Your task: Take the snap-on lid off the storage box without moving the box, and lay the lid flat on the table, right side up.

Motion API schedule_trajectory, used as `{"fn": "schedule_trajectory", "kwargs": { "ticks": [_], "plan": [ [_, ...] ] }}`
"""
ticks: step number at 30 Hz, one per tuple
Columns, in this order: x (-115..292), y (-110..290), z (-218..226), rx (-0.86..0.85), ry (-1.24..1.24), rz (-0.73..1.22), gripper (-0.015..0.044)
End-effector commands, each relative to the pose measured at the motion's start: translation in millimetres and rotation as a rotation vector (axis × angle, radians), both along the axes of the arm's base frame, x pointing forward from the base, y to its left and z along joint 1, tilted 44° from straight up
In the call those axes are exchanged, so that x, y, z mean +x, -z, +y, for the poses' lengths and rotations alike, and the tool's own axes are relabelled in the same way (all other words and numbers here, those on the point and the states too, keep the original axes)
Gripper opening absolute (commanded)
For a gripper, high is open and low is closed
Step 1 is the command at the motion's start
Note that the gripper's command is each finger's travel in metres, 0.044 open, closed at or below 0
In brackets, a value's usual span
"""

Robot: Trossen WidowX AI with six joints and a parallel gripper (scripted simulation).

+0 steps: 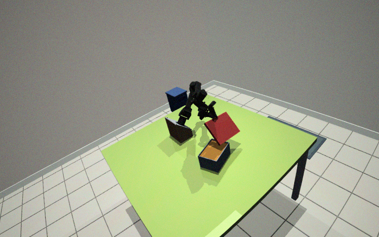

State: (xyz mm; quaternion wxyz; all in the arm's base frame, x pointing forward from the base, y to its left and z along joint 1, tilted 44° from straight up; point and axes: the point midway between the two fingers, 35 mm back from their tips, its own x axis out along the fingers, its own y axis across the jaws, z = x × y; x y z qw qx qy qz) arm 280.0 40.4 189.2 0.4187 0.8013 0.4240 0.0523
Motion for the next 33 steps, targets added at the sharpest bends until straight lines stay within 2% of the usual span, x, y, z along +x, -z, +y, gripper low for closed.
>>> {"fn": "schedule_trajectory", "kwargs": {
  "ticks": [1,33],
  "plan": [
    [-3.8,-6.4,3.9,-0.002,0.009,-0.002,0.0],
    [-33.8,-47.2,43.7,0.0,0.009,-0.001,0.0]
  ]
}}
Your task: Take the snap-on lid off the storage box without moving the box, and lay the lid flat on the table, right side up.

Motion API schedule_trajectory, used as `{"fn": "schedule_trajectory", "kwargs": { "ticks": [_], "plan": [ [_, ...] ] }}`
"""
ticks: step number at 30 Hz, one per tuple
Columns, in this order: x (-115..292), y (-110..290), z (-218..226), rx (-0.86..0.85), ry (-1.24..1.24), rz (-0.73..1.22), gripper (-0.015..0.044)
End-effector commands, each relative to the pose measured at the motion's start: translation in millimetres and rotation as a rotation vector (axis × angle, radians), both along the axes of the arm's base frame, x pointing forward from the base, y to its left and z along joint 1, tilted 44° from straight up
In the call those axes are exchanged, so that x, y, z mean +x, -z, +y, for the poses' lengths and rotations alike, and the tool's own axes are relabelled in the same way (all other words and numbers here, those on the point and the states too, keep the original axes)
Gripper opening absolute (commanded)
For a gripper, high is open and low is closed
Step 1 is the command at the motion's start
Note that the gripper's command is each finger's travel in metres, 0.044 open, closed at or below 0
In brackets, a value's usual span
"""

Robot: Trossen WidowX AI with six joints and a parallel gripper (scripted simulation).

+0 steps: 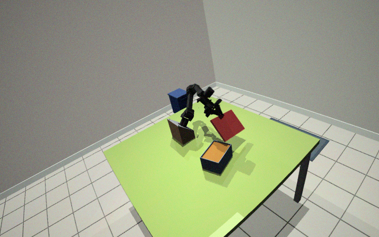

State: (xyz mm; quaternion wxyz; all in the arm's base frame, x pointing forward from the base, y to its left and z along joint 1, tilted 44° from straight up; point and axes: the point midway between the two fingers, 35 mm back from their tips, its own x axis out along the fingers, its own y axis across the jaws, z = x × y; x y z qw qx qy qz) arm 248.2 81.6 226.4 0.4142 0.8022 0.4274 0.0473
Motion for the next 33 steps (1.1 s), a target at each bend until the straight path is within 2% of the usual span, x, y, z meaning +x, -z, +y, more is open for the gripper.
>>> {"fn": "schedule_trajectory", "kwargs": {
  "ticks": [1,33],
  "plan": [
    [-3.0,-11.2,3.7,-0.003,0.01,-0.016,0.0],
    [-33.3,-52.9,43.3,0.0,0.01,-0.018,0.0]
  ]
}}
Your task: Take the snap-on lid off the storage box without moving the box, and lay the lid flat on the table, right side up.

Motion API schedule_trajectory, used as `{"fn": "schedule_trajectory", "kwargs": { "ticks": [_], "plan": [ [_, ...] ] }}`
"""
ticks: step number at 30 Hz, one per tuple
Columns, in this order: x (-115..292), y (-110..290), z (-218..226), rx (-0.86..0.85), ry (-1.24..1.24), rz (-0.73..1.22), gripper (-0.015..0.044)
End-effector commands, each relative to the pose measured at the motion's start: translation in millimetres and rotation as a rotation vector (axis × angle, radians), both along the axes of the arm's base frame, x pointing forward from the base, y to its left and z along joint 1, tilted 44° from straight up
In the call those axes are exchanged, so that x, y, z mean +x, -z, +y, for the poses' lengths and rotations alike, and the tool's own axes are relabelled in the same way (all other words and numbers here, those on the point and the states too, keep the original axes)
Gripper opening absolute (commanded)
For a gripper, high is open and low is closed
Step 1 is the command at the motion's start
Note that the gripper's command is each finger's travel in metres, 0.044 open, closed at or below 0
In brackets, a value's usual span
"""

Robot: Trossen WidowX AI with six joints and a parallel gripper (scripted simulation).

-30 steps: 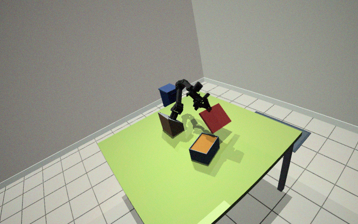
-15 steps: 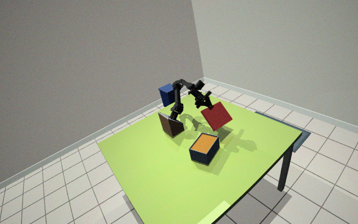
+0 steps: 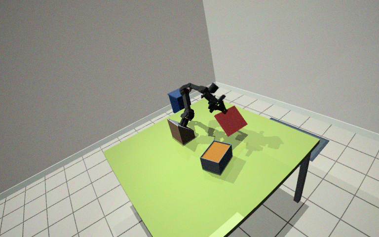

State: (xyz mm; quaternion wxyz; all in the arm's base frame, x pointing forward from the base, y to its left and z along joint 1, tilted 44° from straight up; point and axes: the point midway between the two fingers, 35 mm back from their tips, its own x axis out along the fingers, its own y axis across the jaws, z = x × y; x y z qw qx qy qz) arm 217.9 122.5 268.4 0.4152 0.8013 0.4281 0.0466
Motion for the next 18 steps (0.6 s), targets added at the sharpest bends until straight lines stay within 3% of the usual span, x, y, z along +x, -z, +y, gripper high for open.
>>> {"fn": "schedule_trajectory", "kwargs": {
  "ticks": [1,18],
  "plan": [
    [-4.0,-12.2,3.6,0.003,0.011,-0.018,0.0],
    [-20.0,-34.5,23.9,0.007,0.011,-0.021,0.0]
  ]
}}
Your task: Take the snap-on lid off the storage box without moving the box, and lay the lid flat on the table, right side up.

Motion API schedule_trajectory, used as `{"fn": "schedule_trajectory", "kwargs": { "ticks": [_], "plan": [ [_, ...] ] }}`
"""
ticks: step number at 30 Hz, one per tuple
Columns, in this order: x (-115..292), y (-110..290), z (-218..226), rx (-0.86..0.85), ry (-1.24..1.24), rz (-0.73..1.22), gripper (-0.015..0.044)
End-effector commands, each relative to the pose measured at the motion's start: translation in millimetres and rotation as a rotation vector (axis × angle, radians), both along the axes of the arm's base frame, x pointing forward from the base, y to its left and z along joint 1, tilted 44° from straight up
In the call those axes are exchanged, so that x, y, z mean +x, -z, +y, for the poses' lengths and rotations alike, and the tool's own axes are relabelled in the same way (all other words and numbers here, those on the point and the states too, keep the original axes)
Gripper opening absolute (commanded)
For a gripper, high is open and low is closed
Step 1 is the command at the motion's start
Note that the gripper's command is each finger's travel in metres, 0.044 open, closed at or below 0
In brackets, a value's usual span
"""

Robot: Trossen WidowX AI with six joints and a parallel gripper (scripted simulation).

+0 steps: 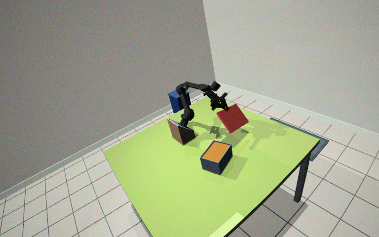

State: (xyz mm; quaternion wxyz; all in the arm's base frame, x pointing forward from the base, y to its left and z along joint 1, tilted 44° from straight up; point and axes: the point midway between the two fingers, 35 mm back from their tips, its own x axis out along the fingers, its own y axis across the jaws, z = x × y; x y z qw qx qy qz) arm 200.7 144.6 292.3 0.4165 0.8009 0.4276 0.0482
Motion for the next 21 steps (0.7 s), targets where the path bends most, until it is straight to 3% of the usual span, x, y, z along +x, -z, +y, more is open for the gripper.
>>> {"fn": "schedule_trajectory", "kwargs": {
  "ticks": [1,21],
  "plan": [
    [-3.1,-11.1,2.2,0.008,0.012,-0.017,0.0],
    [-4.2,4.6,11.5,0.01,0.012,-0.017,0.0]
  ]
}}
